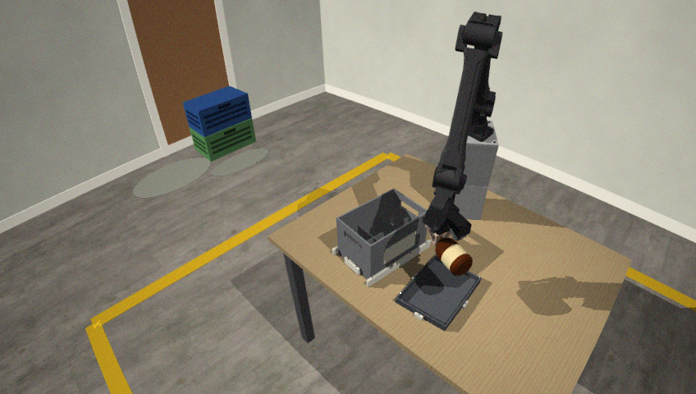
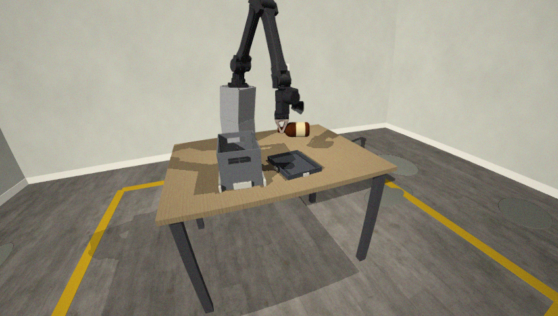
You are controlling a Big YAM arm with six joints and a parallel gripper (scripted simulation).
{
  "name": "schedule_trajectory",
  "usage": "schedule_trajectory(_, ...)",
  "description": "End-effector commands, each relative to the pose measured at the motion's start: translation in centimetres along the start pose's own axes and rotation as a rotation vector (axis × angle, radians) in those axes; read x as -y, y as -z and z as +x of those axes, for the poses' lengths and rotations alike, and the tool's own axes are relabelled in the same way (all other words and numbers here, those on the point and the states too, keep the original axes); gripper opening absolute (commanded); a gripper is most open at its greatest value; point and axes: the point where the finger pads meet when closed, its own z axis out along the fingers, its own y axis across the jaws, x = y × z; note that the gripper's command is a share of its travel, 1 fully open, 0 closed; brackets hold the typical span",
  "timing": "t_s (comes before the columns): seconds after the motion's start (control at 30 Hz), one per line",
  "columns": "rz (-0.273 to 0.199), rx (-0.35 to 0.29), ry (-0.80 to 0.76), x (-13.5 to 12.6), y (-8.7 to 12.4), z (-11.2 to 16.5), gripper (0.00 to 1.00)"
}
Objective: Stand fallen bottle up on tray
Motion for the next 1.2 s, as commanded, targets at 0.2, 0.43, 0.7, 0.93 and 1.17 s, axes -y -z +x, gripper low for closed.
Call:
schedule_trajectory(0.2, 0.023, 0.024, 0.001, 1.16, 1.57, -0.39, 0.0)
schedule_trajectory(0.43, 0.023, 0.024, 0.001, 1.16, 1.57, -0.39, 0.0)
schedule_trajectory(0.7, 0.023, 0.023, 0.005, 1.16, 1.57, -0.39, 0.0)
schedule_trajectory(0.93, 0.023, 0.023, 0.057, 1.16, 1.57, -0.39, 0.0)
schedule_trajectory(1.17, 0.024, 0.022, 0.133, 1.16, 1.57, -0.4, 0.0)
